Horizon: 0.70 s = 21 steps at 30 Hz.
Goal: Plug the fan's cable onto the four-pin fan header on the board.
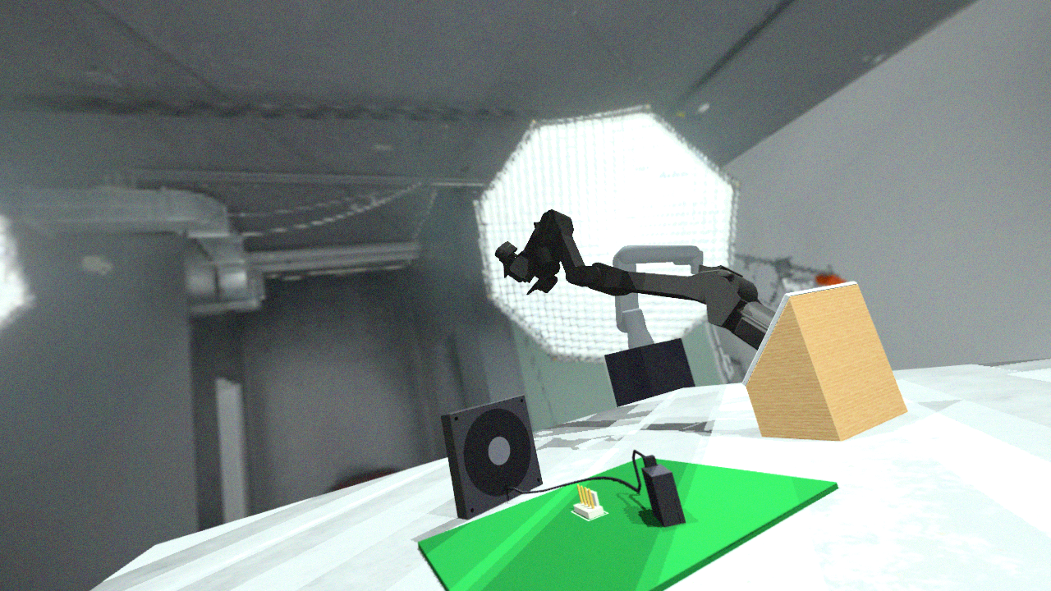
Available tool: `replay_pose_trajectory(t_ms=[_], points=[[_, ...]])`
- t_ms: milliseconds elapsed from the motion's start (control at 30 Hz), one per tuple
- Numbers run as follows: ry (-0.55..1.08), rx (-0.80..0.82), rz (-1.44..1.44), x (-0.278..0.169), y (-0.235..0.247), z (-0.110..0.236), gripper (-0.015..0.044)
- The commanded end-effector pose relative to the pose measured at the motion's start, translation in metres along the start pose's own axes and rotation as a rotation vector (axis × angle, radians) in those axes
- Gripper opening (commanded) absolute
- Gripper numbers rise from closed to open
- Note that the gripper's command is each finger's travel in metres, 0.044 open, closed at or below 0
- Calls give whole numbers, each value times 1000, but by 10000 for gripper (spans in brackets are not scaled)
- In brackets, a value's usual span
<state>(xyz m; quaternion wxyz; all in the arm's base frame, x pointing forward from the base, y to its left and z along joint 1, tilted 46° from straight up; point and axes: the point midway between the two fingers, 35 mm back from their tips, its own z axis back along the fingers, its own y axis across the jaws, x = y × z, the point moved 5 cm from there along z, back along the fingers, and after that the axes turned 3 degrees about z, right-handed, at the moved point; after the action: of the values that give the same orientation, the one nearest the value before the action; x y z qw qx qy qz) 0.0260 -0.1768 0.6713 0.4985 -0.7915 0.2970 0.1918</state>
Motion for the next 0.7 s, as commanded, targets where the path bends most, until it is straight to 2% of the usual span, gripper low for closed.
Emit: replay_pose_trajectory(t_ms=[0, 100, 233, 433, 667], points=[[0, 0, 0, 0, 0, 0, 426], [25, -18, 4, -7, -3, 4, 440], [168, -118, 37, -44, -22, 31, 440], [381, -263, 105, -91, -52, 81, 440], [646, -437, 217, -129, -90, 156, 440]])
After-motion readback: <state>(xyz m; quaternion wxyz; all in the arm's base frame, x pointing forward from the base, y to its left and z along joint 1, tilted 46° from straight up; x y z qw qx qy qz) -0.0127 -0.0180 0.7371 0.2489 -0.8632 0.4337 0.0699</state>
